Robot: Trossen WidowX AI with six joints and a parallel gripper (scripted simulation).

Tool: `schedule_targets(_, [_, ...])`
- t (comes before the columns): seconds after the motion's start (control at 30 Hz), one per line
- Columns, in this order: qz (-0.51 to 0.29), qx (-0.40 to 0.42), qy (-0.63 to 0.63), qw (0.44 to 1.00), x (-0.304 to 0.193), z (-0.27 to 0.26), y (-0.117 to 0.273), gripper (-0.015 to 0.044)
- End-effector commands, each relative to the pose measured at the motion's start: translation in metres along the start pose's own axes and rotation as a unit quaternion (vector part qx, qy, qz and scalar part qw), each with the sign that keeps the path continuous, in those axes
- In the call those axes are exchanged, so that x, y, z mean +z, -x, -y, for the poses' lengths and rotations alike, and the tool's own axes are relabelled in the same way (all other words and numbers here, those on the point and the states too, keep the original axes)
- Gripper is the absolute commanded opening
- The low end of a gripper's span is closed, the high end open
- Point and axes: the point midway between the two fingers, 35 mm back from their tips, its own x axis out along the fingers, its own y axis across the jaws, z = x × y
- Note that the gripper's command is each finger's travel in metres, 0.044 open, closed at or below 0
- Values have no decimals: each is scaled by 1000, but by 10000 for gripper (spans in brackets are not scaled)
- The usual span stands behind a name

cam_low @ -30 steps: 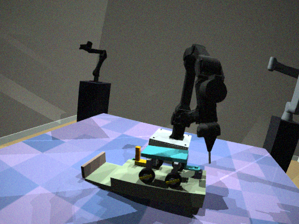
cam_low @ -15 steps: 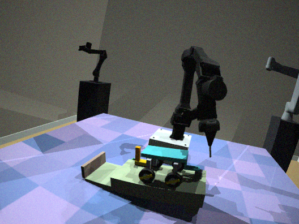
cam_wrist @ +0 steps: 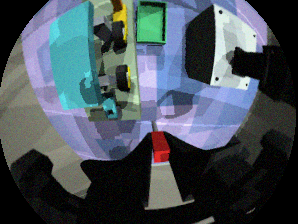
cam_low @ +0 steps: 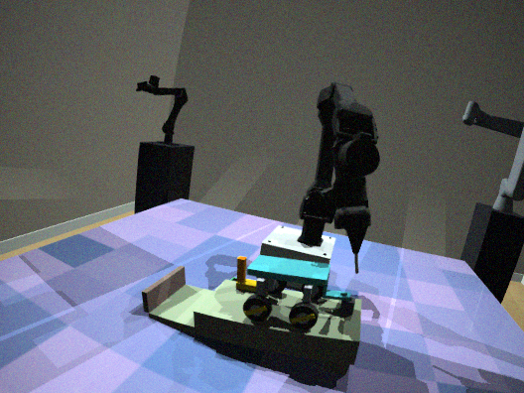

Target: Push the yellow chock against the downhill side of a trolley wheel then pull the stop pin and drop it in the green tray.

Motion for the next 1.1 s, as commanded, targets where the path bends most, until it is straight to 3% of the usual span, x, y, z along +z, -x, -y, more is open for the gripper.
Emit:
schedule_targets(0.0, [0, -2, 1, 1000, 12, 1, 1, 0])
schedule_targets(1.07, [7, -2, 1, 1000, 135, -1, 18, 0])
